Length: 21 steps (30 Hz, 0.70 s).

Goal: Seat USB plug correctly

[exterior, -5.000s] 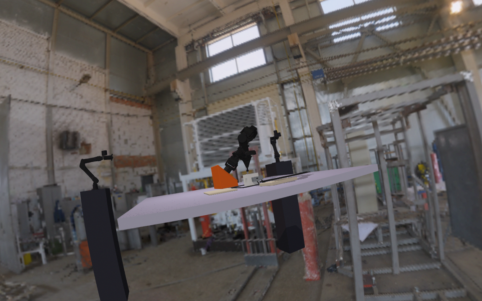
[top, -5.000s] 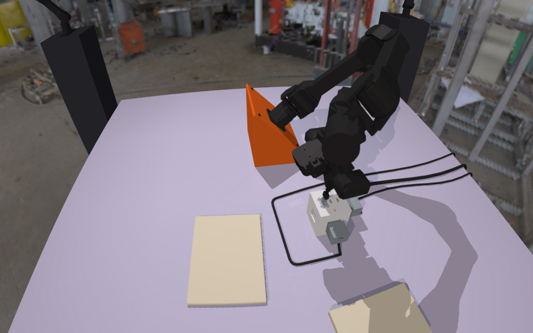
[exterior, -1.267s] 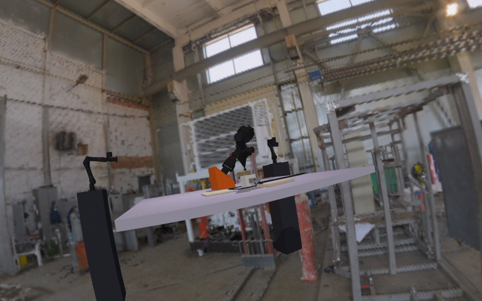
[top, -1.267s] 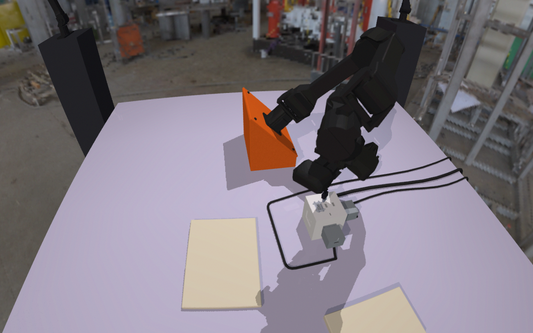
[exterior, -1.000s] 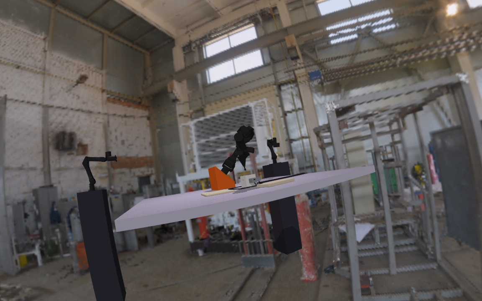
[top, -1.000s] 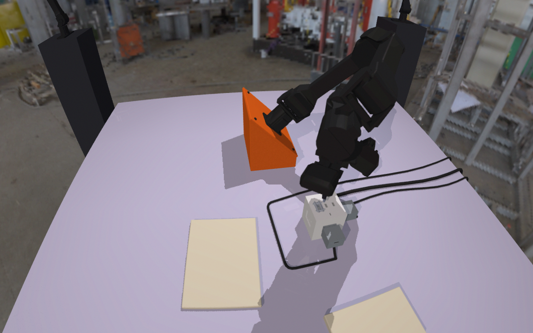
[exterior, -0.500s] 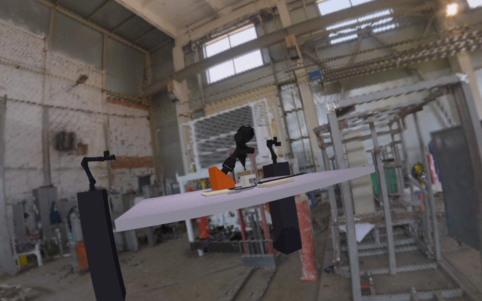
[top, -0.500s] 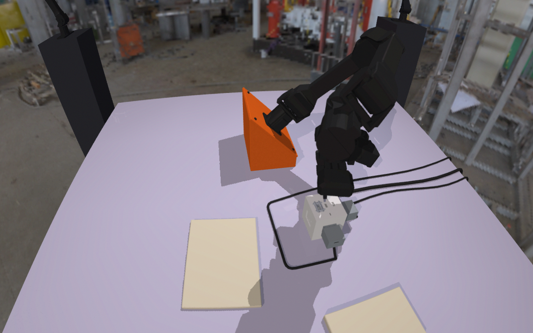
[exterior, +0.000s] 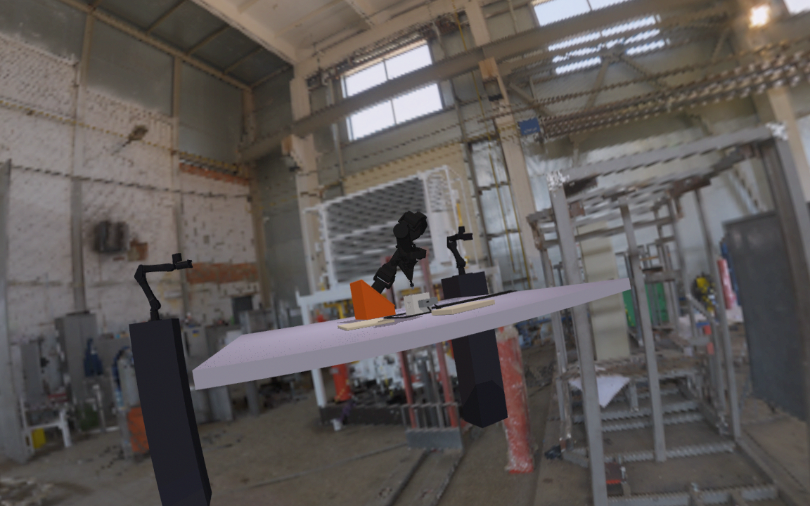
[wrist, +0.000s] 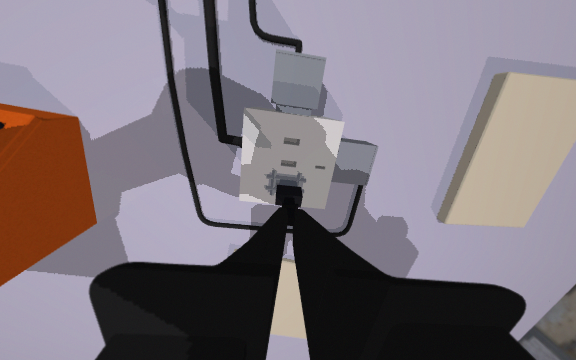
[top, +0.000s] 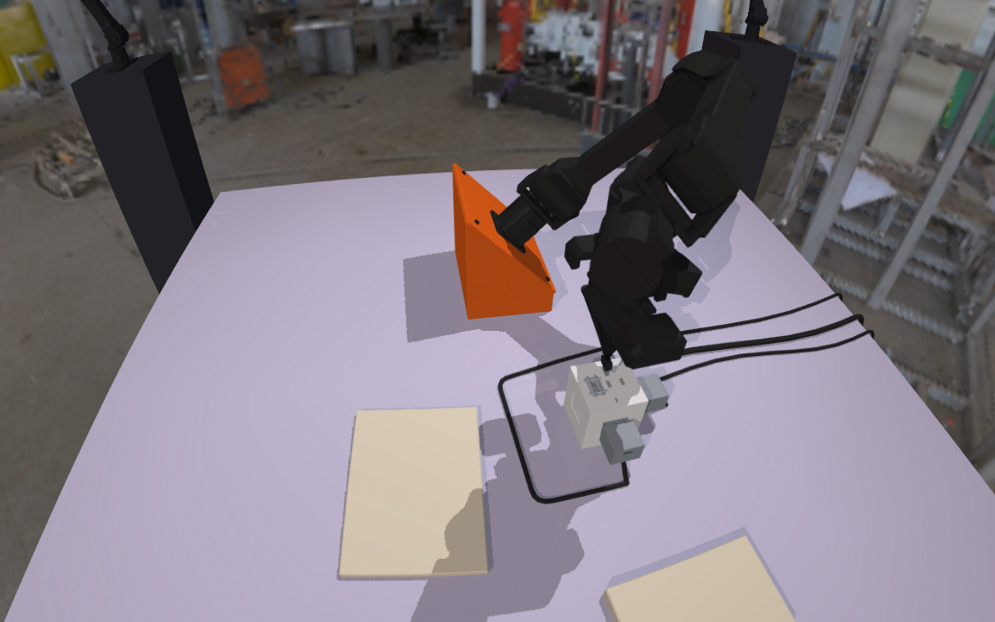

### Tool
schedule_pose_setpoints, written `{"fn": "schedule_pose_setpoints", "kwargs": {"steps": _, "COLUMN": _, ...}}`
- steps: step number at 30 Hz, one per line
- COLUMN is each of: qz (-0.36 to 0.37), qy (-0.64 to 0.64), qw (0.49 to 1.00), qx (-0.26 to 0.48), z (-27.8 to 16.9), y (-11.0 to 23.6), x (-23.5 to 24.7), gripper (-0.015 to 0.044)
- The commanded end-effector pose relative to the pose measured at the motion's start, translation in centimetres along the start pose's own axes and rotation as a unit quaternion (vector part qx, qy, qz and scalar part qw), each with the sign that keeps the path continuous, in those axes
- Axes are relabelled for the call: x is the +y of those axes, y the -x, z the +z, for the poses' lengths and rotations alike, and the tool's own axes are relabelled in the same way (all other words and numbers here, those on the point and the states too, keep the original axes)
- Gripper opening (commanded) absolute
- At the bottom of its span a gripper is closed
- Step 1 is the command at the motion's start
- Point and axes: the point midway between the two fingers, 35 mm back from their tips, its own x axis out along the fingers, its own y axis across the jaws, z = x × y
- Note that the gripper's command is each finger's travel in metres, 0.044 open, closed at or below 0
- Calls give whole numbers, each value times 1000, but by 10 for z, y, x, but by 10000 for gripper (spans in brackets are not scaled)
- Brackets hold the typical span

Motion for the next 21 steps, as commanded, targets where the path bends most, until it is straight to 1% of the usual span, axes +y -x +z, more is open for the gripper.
{"fn": "schedule_pose_setpoints", "kwargs": {"steps": 1, "qz": 0, "qy": 17, "qw": 1000, "qx": 1, "z": 0, "y": 0, "x": 0, "gripper": 0}}
{"fn": "schedule_pose_setpoints", "kwargs": {"steps": 21, "qz": 0, "qy": 11, "qw": 1000, "qx": 2, "z": -1, "y": -1, "x": 0, "gripper": 0}}
